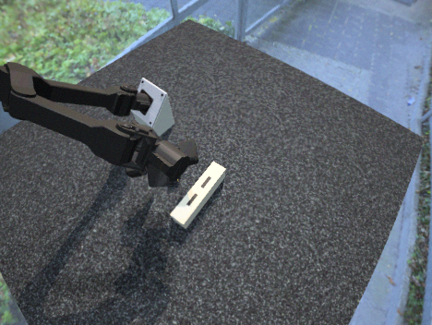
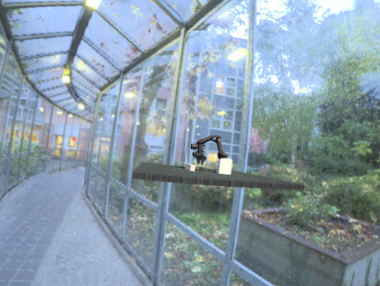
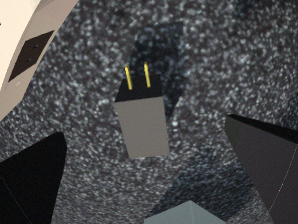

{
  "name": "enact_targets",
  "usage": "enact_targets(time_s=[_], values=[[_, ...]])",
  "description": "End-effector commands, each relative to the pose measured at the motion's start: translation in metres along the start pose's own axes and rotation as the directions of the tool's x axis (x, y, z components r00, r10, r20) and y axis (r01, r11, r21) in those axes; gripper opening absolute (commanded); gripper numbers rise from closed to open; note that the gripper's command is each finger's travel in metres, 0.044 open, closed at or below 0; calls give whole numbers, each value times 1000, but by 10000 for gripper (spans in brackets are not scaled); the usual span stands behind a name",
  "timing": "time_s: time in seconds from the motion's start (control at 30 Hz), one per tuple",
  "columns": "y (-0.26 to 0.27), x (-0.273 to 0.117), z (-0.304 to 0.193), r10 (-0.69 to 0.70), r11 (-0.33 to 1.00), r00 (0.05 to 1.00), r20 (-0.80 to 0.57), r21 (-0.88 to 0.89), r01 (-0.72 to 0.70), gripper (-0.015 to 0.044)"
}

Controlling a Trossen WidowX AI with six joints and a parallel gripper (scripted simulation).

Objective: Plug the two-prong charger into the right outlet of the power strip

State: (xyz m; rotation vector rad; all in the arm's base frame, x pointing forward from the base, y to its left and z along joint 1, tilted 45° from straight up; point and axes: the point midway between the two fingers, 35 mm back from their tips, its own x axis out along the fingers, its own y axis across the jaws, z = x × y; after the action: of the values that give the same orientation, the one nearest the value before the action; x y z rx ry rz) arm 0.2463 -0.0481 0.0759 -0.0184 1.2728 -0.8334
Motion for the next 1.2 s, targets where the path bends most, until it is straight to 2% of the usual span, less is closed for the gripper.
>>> enact_targets(time_s=[0.0,0.3,1.17], values=[[3,0,-10,-51,998,999,16,-29,51,440],[8,-3,-23,-129,988,989,74,-76,134,440],[6,26,-18,-129,988,989,75,-77,135,440]])
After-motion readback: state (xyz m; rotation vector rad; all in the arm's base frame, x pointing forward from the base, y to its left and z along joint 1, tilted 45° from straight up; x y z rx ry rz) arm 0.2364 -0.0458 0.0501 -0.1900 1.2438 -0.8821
